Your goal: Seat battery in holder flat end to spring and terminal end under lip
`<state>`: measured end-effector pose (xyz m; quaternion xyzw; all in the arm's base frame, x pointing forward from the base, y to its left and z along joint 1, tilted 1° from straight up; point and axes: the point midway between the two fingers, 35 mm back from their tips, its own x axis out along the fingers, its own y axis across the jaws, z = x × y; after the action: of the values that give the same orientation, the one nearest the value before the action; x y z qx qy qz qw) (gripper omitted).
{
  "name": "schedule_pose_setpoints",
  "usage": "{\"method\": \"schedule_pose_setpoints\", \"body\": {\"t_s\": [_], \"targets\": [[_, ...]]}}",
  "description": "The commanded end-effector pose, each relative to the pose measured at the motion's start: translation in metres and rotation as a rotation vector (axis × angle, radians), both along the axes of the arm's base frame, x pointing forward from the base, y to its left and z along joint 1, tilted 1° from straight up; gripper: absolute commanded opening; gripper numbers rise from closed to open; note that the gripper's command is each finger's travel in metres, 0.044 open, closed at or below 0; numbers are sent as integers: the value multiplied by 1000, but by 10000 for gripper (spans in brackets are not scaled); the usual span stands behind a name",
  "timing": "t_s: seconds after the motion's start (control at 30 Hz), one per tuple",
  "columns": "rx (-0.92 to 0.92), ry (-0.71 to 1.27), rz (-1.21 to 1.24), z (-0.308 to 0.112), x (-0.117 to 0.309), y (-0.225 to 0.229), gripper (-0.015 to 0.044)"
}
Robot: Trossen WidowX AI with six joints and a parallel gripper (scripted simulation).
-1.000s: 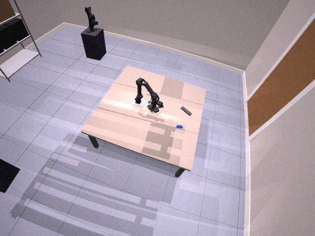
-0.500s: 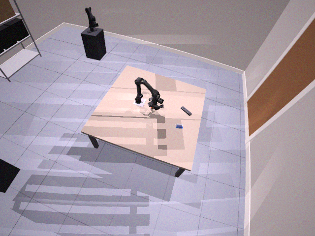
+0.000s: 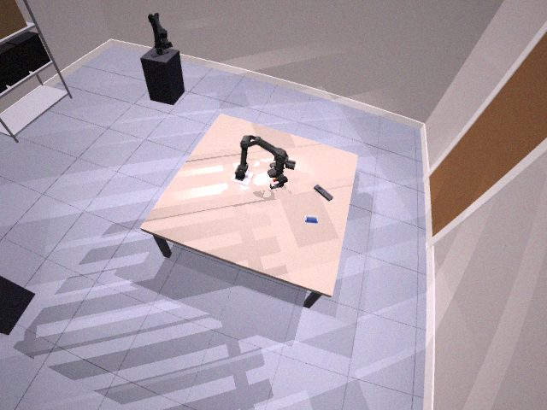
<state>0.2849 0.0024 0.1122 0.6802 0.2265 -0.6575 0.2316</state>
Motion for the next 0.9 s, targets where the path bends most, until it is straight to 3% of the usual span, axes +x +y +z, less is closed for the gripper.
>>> {"method": "schedule_pose_setpoints", "body": {"t_s": [0.0,0.87], "targets": [[5,5,-24,2,6,11,76],[155,-201,-22,-39,10,14,76]]}}
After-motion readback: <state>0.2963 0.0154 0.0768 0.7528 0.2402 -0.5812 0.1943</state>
